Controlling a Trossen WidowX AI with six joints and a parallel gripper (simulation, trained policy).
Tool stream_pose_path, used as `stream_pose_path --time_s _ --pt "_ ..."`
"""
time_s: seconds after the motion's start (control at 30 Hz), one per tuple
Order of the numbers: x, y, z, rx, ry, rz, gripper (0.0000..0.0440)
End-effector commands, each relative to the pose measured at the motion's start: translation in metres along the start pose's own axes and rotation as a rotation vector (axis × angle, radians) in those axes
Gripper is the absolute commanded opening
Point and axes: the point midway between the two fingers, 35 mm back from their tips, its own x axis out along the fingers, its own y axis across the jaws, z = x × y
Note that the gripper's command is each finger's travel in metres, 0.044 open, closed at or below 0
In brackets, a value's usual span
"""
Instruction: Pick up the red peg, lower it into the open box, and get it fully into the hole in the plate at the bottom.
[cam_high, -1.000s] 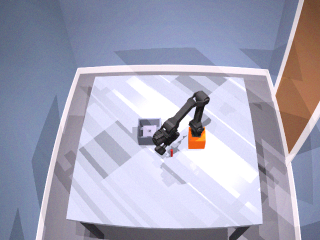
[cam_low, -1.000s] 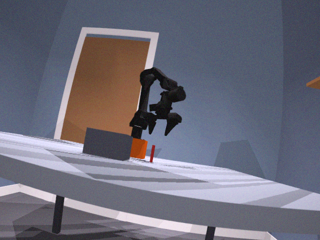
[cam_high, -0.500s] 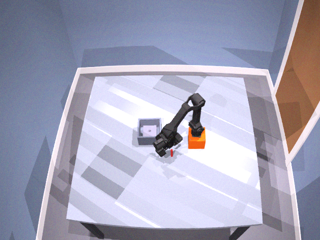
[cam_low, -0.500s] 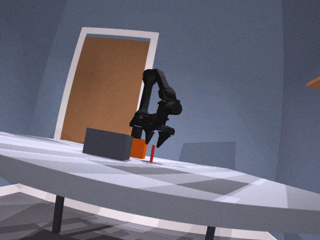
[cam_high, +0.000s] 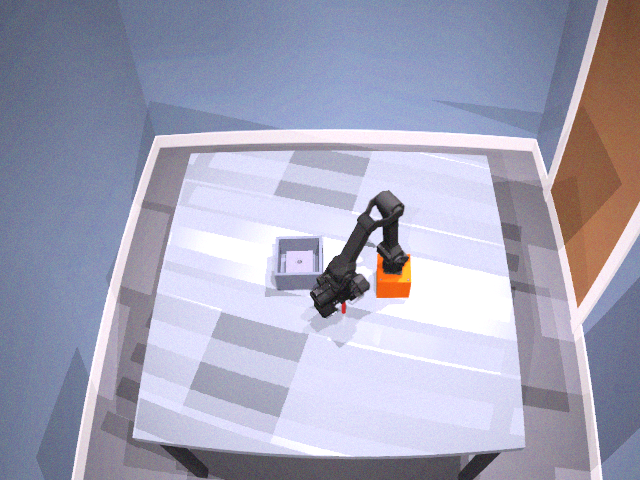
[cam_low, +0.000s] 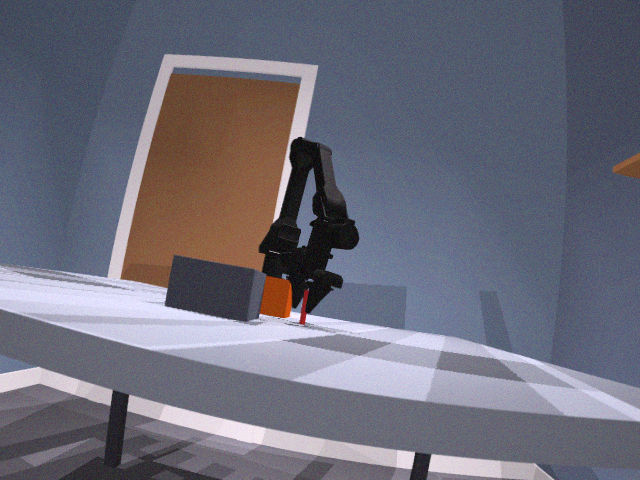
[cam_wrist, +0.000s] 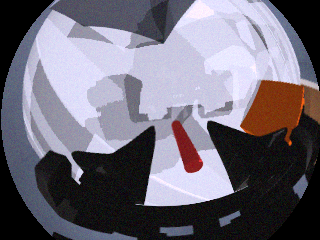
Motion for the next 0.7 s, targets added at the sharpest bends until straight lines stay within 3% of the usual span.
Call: stream_pose_path --time_s 0.0,0.27,0.4,0.67 --pt "0.005 -0.002 -0.002 0.016 0.017 -0.013 0.0233" --pt "0.005 -0.001 -0.001 0.023 0.07 -0.037 0.0024" --pt "-0.003 0.003 0.007 0.006 0.029 -0.012 0.0" --pt "-0.023 0.008 0.021 -0.035 -0.036 0.015 0.0"
